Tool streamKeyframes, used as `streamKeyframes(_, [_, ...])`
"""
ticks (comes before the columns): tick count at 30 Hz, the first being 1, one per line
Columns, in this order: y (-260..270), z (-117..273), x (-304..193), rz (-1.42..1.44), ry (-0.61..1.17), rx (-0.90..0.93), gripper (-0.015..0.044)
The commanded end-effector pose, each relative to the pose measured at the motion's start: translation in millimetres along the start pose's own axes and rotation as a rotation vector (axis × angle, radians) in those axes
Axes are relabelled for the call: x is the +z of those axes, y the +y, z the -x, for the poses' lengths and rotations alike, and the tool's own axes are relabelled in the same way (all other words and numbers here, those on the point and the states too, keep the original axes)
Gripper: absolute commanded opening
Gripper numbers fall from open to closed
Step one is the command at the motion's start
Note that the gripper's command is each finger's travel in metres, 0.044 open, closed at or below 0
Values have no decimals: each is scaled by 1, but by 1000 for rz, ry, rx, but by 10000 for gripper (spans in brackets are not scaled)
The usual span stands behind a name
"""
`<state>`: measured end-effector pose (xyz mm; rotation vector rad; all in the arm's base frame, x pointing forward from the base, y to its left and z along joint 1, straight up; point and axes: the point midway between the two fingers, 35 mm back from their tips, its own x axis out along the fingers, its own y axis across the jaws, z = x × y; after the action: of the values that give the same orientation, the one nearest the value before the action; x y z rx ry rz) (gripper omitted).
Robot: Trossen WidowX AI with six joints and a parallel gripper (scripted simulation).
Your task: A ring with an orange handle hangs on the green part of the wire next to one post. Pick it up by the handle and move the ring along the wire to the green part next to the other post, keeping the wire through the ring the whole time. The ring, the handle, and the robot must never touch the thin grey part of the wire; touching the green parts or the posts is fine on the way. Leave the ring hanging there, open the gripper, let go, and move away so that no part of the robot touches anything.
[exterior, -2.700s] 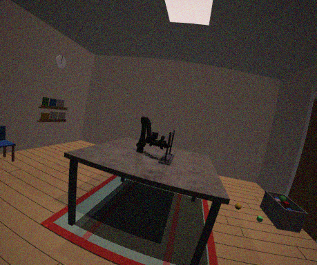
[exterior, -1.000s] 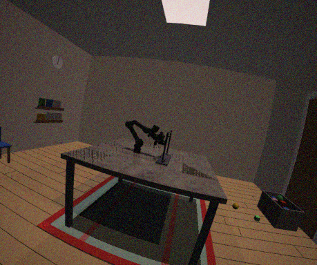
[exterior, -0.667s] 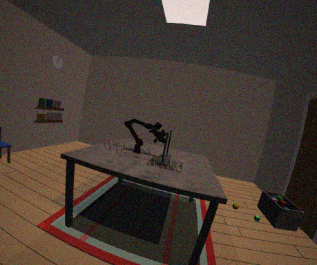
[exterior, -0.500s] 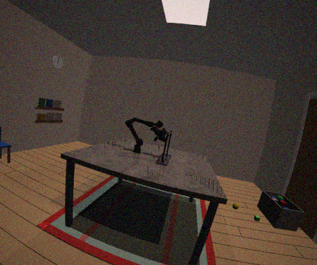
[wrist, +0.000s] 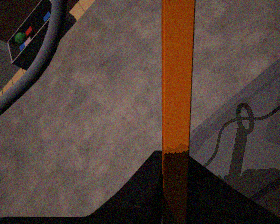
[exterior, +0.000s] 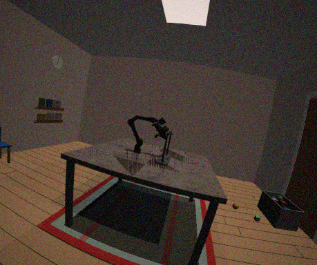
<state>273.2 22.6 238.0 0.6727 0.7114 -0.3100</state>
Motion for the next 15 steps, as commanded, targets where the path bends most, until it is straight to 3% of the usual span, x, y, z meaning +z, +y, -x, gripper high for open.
streamKeyframes(1, [-2,1,0,59,6,1,-150])
streamKeyframes(15, [-35,-1,11,459,-10,12,-150])
